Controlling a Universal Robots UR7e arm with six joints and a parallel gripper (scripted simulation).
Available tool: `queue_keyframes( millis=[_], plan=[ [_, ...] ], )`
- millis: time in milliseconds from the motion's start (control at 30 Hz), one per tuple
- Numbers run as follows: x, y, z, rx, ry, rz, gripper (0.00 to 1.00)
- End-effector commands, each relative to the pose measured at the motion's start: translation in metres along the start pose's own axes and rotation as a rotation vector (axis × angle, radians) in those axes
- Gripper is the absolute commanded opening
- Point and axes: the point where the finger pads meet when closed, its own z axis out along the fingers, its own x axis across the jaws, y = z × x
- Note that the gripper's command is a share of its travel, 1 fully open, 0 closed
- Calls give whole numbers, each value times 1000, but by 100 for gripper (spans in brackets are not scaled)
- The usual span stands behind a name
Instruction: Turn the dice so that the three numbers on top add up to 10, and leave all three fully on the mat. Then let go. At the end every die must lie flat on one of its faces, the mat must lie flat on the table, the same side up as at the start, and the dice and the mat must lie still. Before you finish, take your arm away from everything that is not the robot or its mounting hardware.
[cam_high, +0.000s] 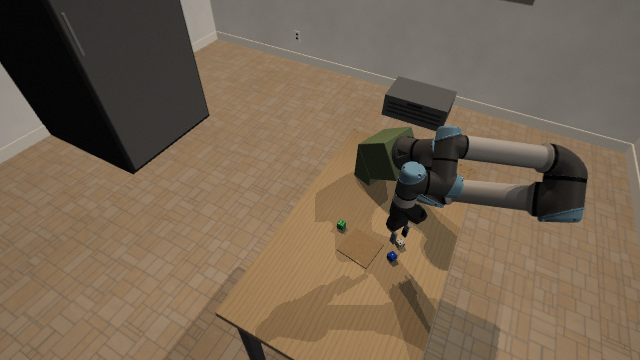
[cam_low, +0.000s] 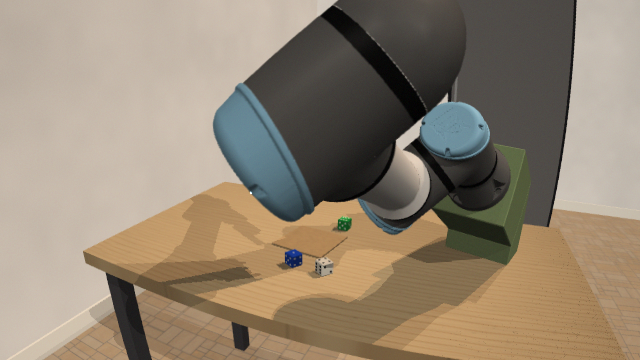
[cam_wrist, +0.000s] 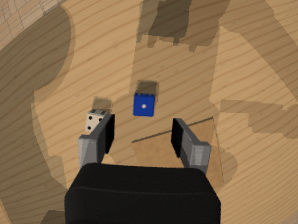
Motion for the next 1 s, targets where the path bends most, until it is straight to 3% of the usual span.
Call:
queue_keyframes(
  millis=[0, 300, 533, 567, 600, 967],
  plan=[
    [2, -1, 0, -1, -1, -3, 100],
    [2, 0, 3, -2, -1, -3, 100],
    [1, 0, 47, -1, -1, -3, 100],
    [1, 0, 47, -1, -1, -3, 100],
    [1, 0, 47, -1, -1, -3, 87],
    [1, 0, 47, -1, -1, -3, 87]
  ],
)
